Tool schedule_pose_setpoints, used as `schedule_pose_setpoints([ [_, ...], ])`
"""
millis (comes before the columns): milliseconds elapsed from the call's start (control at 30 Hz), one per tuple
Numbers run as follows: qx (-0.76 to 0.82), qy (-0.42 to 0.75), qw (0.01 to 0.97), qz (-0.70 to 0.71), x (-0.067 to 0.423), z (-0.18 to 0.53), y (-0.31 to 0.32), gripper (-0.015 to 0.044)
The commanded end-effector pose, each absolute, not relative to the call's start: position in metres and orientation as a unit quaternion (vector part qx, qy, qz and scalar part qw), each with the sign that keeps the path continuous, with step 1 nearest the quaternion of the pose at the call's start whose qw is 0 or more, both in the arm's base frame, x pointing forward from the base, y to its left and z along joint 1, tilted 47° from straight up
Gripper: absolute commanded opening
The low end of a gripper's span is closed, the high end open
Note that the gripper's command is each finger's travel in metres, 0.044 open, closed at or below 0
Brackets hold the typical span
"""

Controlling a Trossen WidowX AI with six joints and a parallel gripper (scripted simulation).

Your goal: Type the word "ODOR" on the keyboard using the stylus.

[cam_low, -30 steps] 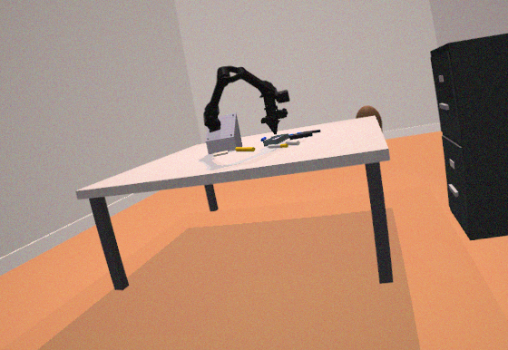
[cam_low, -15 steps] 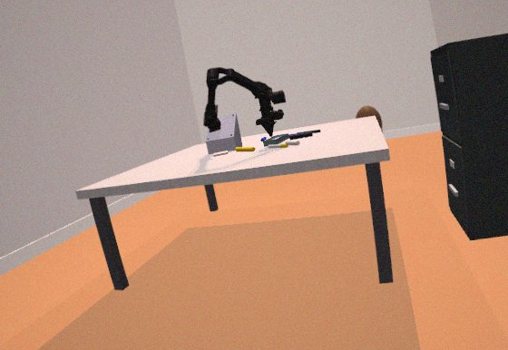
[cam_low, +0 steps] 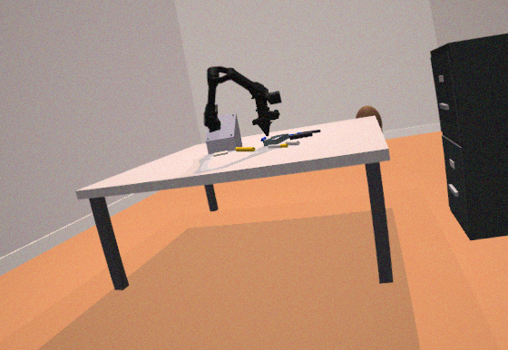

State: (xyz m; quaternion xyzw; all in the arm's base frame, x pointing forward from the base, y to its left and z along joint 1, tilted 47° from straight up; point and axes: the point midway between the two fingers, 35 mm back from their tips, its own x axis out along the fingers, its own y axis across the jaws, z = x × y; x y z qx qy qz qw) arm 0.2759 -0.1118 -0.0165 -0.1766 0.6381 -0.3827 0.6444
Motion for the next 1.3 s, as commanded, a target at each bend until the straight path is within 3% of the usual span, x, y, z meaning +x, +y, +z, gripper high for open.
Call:
schedule_pose_setpoints([
  [0,-0.175,0.638,0.645,-0.383,0.275,-0.018,-0.110,0.0000],
  [333,-0.173,0.638,0.646,-0.382,0.296,-0.074,-0.059,0.0000],
  [767,-0.173,0.638,0.646,-0.382,0.296,-0.074,-0.059,0.0000],
  [967,-0.172,0.638,0.646,-0.381,0.303,-0.034,-0.017,0.0000],
  [1267,-0.173,0.638,0.647,-0.381,0.303,-0.037,-0.018,0.0000],
])
